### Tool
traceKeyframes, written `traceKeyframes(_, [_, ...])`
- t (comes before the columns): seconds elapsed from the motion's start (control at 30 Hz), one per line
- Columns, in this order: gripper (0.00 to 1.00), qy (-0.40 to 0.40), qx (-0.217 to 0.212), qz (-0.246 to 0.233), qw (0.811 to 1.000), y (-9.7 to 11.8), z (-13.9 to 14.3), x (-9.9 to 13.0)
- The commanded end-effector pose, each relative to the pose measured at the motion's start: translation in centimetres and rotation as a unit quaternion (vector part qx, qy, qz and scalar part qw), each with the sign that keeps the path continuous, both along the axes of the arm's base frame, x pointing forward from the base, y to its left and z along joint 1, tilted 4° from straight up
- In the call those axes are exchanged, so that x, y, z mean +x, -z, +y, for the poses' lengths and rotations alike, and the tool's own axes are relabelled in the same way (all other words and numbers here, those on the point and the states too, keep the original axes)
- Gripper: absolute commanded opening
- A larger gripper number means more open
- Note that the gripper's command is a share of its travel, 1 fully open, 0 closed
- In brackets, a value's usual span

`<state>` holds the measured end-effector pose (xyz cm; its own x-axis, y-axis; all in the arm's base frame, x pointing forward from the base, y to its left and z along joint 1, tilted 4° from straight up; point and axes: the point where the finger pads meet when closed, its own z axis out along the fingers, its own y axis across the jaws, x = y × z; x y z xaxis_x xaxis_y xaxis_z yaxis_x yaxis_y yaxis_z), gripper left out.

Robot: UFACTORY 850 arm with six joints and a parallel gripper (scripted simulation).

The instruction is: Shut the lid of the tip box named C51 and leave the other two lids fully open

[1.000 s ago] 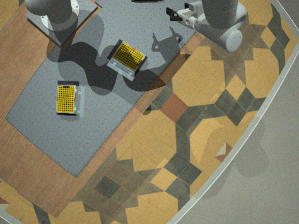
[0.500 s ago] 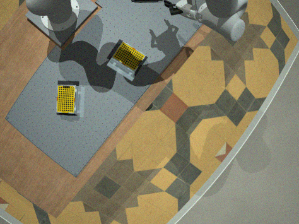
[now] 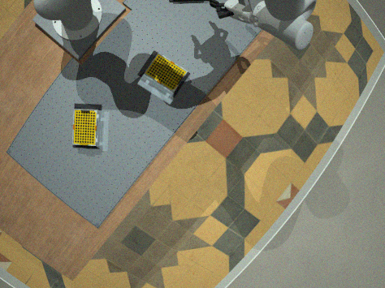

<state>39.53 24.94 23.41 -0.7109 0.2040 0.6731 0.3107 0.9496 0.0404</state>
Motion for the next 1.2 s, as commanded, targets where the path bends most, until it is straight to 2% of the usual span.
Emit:
traceKeyframes(0.0, [1.00,0.000,0.001,-0.001,1.000,2.5,0.1,0.2])
traceKeyframes(0.27, [1.00,0.000,0.001,-0.001,1.000,6.5,0.2,0.4])
traceKeyframes(0.33, [1.00,0.000,0.001,-0.001,1.000,6.5,0.2,0.4])
traceKeyframes(0.83, [1.00,0.000,0.001,-0.001,1.000,14.0,0.4,0.9])
traceKeyframes(0.9, [1.00,0.000,0.001,-0.001,1.000,14.0,0.4,0.9])
traceKeyframes(1.17, [1.00,0.000,0.001,-0.001,1.000,18.0,0.5,1.1])
